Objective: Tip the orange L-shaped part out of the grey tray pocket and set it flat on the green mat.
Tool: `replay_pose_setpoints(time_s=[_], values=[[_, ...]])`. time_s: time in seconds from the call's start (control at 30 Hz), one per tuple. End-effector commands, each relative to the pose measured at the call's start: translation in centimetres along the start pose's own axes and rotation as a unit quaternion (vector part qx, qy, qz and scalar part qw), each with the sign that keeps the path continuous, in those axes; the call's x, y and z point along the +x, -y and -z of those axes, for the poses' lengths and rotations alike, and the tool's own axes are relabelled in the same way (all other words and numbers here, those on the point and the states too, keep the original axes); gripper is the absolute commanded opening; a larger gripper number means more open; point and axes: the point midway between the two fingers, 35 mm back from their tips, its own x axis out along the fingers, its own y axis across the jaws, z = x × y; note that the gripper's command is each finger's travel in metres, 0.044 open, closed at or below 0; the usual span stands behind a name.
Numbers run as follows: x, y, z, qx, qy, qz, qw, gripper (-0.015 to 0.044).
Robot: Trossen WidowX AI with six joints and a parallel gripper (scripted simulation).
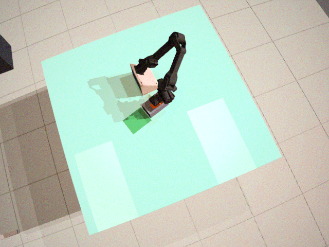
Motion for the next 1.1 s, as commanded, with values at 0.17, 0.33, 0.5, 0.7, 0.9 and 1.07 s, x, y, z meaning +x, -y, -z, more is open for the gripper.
replay_pose_setpoints(time_s=[0.17, 0.33, 0.5, 0.7, 0.9, 1.07], values=[[0.0, 0.0, 0.0, 0.000, 0.000, 0.000, 1.000, 0.0180], [-0.7, -0.7, 0.1, 0.003, -0.002, 0.000, 1.000, 0.0180], [-1.4, -1.1, 0.2, 0.005, -0.003, 0.001, 1.000, 0.0180], [-6.2, 0.0, -0.3, 0.006, -0.004, 0.008, 1.000, 0.0180], [-10.9, 0.1, 0.2, 0.005, -0.004, 0.002, 1.000, 0.0180], [-10.7, 0.3, -0.1, 0.009, 0.005, 0.006, 1.000, 0.0180]])
